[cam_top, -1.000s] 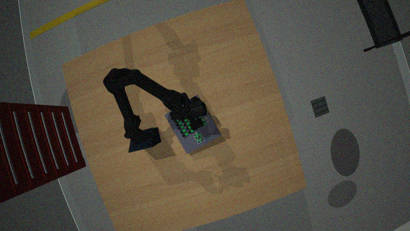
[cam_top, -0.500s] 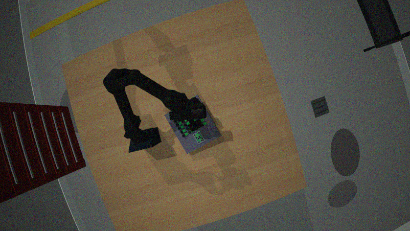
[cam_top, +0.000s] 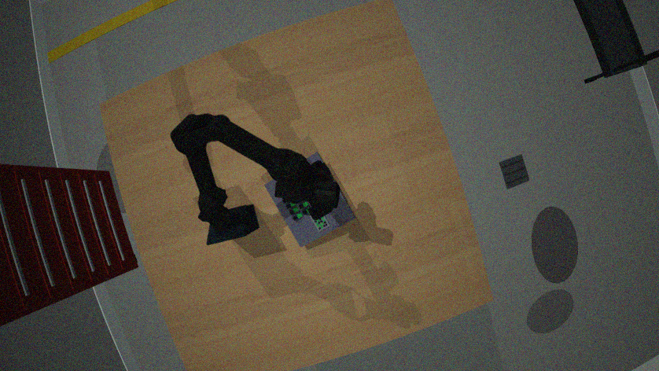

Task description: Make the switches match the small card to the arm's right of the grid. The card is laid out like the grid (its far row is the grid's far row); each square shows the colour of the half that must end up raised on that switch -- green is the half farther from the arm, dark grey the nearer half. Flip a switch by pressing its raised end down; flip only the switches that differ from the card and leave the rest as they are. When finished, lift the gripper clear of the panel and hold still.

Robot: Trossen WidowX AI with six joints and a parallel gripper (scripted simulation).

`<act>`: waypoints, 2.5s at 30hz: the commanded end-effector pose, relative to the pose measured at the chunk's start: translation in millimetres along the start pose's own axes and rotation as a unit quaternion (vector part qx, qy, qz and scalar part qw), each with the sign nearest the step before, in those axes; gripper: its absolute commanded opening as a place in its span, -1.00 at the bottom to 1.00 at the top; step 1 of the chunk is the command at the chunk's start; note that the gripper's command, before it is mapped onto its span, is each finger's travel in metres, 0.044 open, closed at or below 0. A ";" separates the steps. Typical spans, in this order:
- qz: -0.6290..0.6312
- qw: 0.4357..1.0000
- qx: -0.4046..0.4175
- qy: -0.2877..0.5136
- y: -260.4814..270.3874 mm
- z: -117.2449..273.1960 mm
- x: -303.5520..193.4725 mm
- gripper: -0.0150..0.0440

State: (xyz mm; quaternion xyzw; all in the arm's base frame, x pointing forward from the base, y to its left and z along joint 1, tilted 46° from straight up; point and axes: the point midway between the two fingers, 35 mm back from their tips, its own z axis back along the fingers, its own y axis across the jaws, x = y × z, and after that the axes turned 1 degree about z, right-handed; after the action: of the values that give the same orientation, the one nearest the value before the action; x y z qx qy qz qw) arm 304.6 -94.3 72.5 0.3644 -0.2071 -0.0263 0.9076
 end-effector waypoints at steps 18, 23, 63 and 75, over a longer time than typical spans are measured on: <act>-0.002 1.000 0.002 0.016 -41.2 -35.4 5.4 -0.49; -0.002 1.000 0.002 0.016 -41.2 -35.4 5.4 -0.49; -0.002 1.000 0.002 0.016 -40.9 -59.4 5.3 -0.49; -0.002 1.000 0.002 0.016 -40.9 -59.6 5.3 -0.49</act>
State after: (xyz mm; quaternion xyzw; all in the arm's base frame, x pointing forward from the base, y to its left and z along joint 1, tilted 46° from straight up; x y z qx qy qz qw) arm 337.7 -87.5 9.6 0.3645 -0.1942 -0.0184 0.9105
